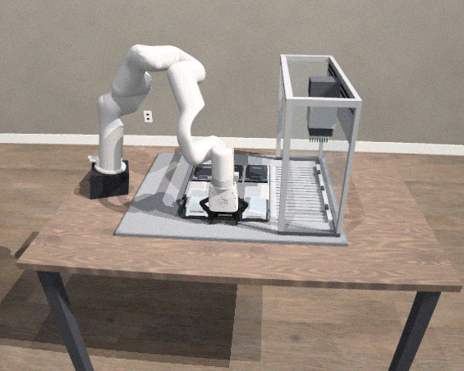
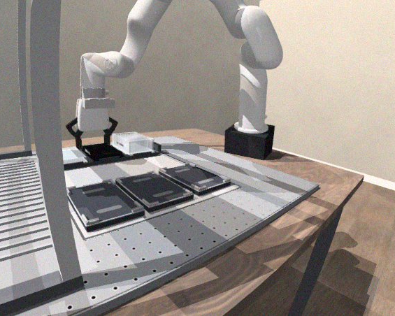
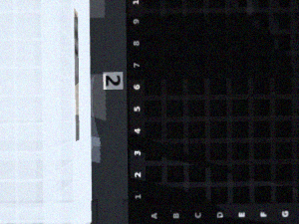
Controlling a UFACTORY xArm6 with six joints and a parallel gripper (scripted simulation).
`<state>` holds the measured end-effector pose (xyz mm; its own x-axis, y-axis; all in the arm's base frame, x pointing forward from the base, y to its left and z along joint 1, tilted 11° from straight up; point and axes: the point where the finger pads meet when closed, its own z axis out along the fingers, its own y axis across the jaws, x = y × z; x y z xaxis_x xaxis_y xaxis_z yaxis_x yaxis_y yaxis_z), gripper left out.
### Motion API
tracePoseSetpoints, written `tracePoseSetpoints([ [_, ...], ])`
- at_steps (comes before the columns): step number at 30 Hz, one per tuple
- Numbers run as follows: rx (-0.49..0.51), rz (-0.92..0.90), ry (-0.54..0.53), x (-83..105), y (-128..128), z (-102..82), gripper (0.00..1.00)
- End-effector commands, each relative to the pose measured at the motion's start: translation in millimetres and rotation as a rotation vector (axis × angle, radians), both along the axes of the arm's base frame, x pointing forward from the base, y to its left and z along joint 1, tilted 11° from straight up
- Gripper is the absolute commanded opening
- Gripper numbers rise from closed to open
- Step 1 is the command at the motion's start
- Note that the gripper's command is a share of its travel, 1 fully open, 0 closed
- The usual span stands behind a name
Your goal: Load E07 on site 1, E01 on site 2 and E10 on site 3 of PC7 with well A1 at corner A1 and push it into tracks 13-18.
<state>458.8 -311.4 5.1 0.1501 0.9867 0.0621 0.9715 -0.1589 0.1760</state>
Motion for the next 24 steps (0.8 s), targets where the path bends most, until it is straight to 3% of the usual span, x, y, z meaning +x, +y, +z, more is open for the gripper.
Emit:
tracePoseSetpoints([
  [1,-0.002,0.0,-0.003,1.4,1.5,1.7,1.0],
  [24,-0.002,0.0,-0.003,3.0,11.9,2.3,1.0],
])
